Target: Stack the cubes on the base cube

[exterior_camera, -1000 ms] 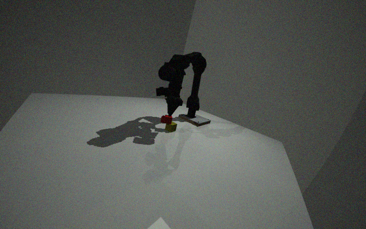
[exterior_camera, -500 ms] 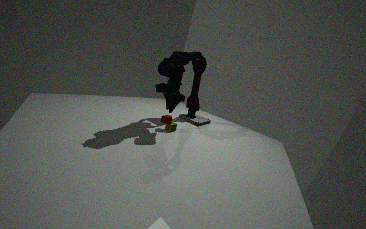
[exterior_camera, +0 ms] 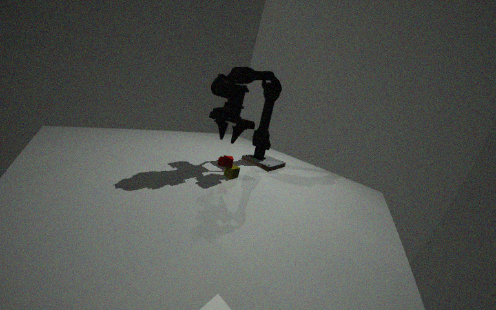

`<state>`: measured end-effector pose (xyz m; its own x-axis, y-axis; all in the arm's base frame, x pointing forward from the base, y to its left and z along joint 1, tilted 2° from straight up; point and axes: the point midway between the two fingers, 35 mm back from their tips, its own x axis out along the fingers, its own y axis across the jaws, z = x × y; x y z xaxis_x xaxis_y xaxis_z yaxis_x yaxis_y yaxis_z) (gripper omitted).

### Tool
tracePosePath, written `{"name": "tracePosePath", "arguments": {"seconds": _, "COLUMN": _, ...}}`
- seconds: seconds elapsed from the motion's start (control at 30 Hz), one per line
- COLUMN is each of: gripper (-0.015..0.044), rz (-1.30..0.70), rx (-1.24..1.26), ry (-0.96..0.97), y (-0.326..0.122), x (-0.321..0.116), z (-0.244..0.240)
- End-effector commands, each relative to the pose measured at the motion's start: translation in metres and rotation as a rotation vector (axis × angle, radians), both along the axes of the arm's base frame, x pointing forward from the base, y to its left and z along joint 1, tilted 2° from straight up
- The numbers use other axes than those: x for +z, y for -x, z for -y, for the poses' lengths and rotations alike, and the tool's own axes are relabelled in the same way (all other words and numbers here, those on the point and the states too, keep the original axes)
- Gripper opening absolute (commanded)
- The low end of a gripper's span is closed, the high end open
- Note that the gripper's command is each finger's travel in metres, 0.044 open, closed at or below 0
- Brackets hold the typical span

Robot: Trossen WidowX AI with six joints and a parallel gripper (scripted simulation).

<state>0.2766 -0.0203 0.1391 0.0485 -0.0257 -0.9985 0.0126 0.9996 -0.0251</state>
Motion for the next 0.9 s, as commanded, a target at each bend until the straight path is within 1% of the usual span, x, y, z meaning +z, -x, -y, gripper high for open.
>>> {"name": "tracePosePath", "arguments": {"seconds": 0.0, "gripper": 0.0265, "rz": -0.018, "rx": 0.233, "ry": 0.009, "y": 0.017, "x": 0.004, "z": 0.012}}
{"name": "tracePosePath", "arguments": {"seconds": 0.2, "gripper": 0.0265, "rz": -0.026, "rx": 0.471, "ry": 0.020, "y": 0.032, "x": 0.009, "z": 0.024}}
{"name": "tracePosePath", "arguments": {"seconds": 0.53, "gripper": 0.0265, "rz": -0.026, "rx": 0.478, "ry": 0.020, "y": 0.032, "x": 0.008, "z": 0.024}}
{"name": "tracePosePath", "arguments": {"seconds": 0.8, "gripper": 0.0265, "rz": -0.026, "rx": 0.478, "ry": 0.020, "y": 0.030, "x": -0.048, "z": 0.026}}
{"name": "tracePosePath", "arguments": {"seconds": 0.87, "gripper": 0.0265, "rz": -0.026, "rx": 0.478, "ry": 0.020, "y": 0.031, "x": -0.053, "z": 0.026}}
